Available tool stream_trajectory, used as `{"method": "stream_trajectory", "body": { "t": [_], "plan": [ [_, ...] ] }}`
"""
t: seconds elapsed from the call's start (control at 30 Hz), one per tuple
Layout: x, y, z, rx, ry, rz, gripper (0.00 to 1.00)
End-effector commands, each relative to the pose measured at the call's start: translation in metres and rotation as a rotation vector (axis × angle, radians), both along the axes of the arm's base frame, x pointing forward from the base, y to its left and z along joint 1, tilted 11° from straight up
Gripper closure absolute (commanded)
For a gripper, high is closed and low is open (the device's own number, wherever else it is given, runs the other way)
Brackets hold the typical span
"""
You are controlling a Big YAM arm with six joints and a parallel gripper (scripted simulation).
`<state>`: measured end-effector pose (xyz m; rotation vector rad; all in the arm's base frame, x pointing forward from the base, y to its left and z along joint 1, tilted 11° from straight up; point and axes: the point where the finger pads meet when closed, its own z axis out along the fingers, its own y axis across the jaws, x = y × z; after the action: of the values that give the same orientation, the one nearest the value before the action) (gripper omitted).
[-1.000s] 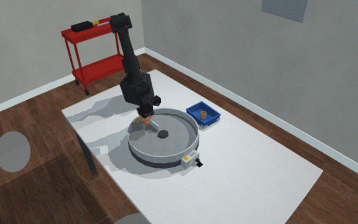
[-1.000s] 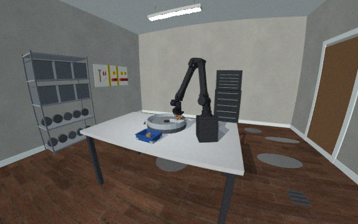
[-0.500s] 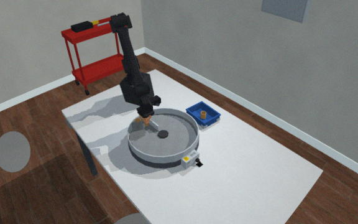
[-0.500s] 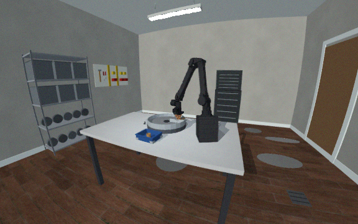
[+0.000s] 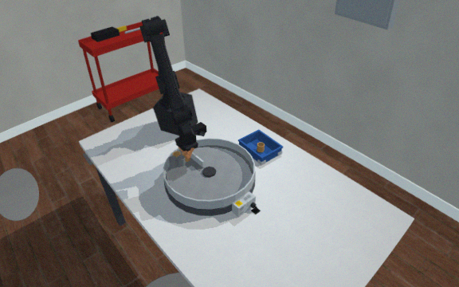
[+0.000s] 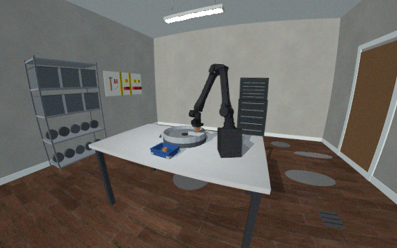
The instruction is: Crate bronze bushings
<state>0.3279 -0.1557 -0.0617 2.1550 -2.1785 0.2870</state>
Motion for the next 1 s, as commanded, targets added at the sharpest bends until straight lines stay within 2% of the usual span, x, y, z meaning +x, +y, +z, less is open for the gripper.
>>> {"method": "stream_trajectory", "body": {
  "t": [0.0, 0.87, 0.97],
  "plan": [
    [-0.0072, 0.0001, -0.0009, 0.002, 0.020, 0.003, 1.00],
    [-0.0072, 0.0001, -0.0009, 0.002, 0.020, 0.003, 1.00],
    [-0.0046, -0.0003, 0.0044, -0.003, 0.008, 0.003, 1.00]
  ]
}}
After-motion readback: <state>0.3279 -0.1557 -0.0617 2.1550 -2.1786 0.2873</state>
